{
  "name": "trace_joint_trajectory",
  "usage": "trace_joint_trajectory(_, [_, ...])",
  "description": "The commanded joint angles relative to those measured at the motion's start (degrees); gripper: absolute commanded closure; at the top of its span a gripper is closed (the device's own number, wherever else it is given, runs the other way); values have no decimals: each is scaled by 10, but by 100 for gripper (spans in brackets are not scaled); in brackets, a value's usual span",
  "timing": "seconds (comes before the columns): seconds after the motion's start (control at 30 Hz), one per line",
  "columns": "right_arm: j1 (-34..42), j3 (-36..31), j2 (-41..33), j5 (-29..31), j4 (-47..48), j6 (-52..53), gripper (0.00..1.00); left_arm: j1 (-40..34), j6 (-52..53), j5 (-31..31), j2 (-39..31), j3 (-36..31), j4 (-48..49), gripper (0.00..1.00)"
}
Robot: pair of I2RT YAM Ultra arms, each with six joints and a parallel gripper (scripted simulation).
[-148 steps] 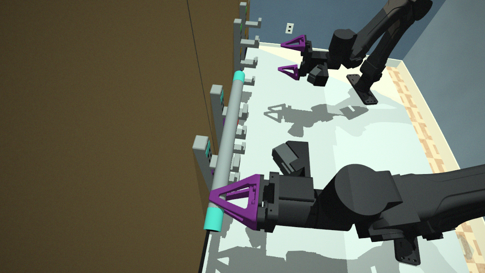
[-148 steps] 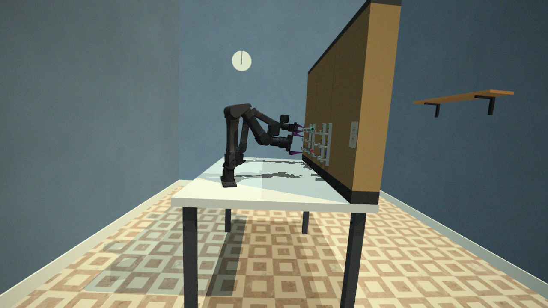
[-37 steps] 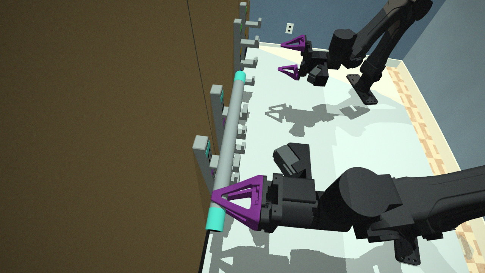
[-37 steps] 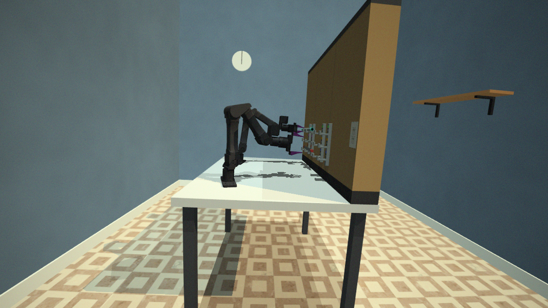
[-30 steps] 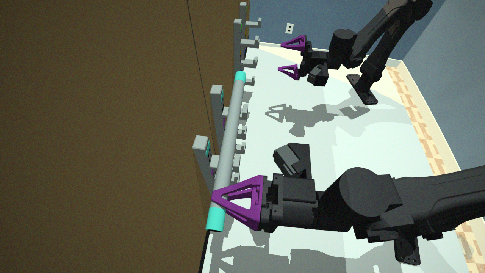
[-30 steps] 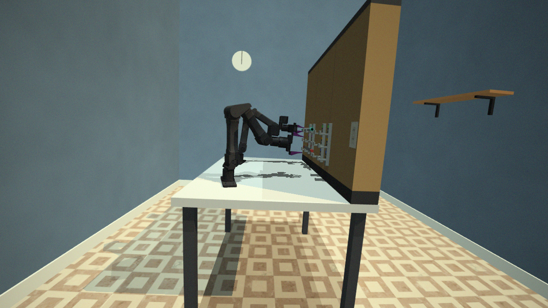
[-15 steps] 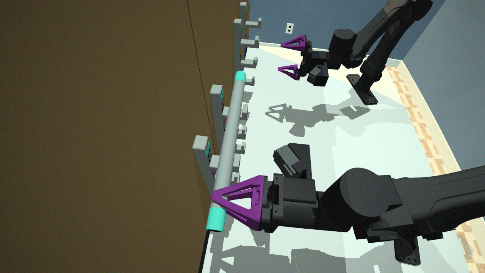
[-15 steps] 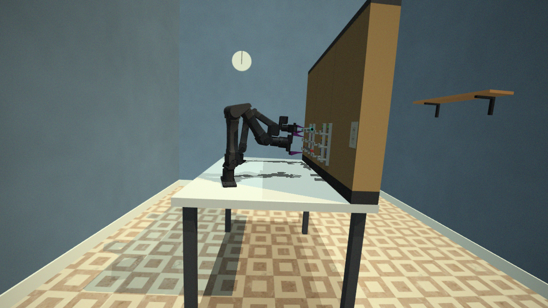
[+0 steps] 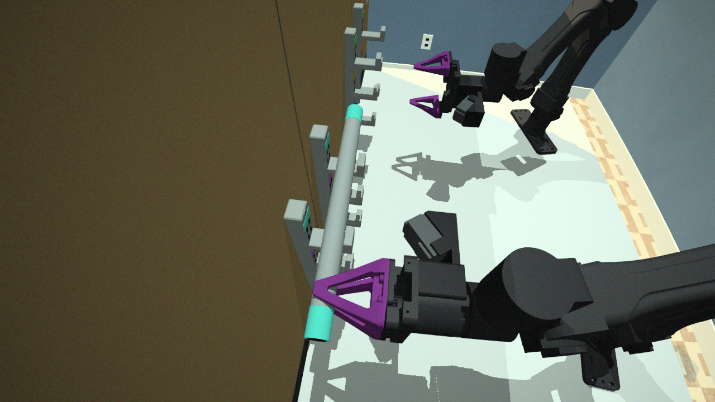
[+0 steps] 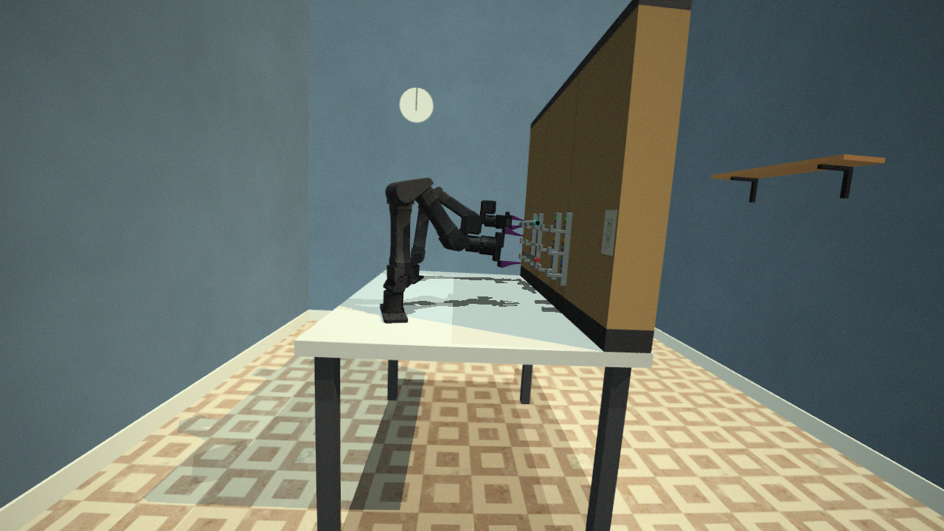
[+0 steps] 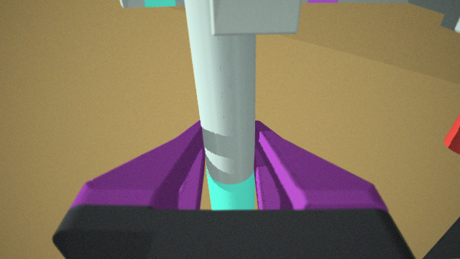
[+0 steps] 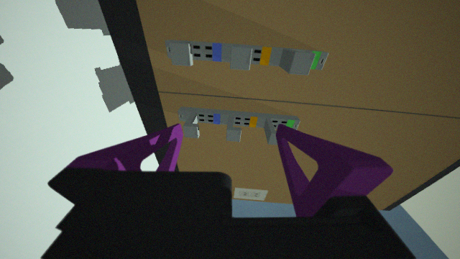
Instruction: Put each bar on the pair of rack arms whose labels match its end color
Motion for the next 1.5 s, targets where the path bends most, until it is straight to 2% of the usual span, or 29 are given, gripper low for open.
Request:
trace_joint_trajectory(0.0, [-5, 1, -20, -2, 21, 6, 0, -6, -15, 0, 4, -1, 13, 100])
trace_joint_trajectory(0.4, [-5, 1, -20, -2, 21, 6, 0, -6, -15, 0, 4, -2, 14, 100])
trace_joint_trajectory(0.9, [-5, 1, -20, -2, 21, 6, 0, -6, -16, 0, 4, -2, 14, 66])
trace_joint_trajectory(0.97, [-5, 1, -20, -2, 21, 6, 0, -6, -16, 0, 4, -2, 14, 66])
trace_joint_trajectory(1.47, [-5, 1, -20, -3, 21, 6, 0, -6, -16, 0, 4, -2, 14, 33])
